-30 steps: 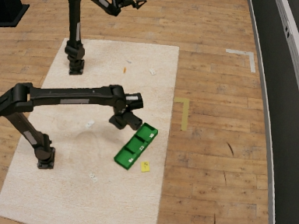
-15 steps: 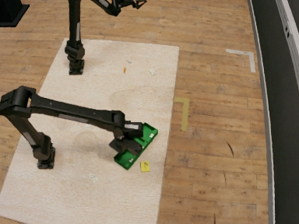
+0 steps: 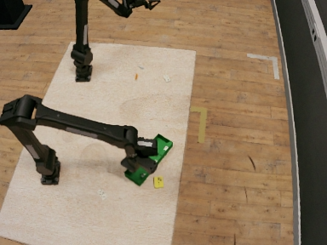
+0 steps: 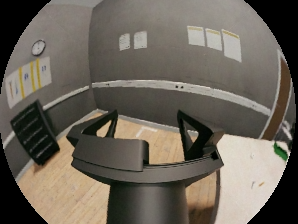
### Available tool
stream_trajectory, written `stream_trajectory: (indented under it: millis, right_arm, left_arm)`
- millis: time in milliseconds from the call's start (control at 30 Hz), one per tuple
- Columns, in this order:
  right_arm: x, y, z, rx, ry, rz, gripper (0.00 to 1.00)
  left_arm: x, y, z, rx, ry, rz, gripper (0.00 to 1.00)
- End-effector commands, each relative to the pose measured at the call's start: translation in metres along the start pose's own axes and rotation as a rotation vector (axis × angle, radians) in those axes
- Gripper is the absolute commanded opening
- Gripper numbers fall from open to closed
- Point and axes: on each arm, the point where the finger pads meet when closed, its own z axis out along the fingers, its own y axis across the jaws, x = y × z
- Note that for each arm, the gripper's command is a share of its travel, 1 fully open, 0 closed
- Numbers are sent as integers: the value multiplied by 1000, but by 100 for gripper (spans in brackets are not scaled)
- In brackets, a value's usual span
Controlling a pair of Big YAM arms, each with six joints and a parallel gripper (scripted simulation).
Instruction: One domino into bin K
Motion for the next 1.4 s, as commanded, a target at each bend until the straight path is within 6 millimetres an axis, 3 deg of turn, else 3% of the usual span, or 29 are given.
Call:
stream_trajectory:
  millis: [0, 233, 267, 333, 600, 667, 833, 1100, 1133, 1167, 1367]
  right_arm:
    - [-4, 1, 15, 0, 2, -4, 9]
    - [-4, 1, 29, 0, 2, -4, 9]
    - [-22, 14, 15, -30, -38, -4, 9]
    - [-4, 1, 37, 0, 2, -4, 9]
    - [-3, 1, 58, 0, 3, -4, 9]
    - [-15, 9, 50, -17, -21, -4, 9]
    - [-18, 13, 38, -36, -46, -4, 9]
    - [-12, 9, 43, -18, -23, -1, 9]
    - [-22, 16, 35, -40, -51, -4, 9]
    - [-12, 9, 43, -18, -23, -1, 9]
    - [-12, 9, 43, -18, -23, -1, 9]
  left_arm:
    - [-8, 10, -3, -15, -12, 14, 100]
    - [-8, 10, -3, -15, -12, 14, 100]
    - [-8, 10, -3, -15, -12, 14, 100]
    - [-8, 10, -3, -15, -12, 14, 100]
    - [-8, 10, -3, -15, -12, 14, 100]
    - [-8, 10, -3, -15, -12, 14, 100]
    - [-8, 10, -3, -15, -12, 14, 100]
    - [-8, 10, -3, -15, -12, 14, 100]
    - [-8, 10, -3, -15, -12, 14, 100]
    - [-8, 10, -3, -15, -12, 14, 100]
    - [-8, 10, -3, -15, -12, 14, 100]
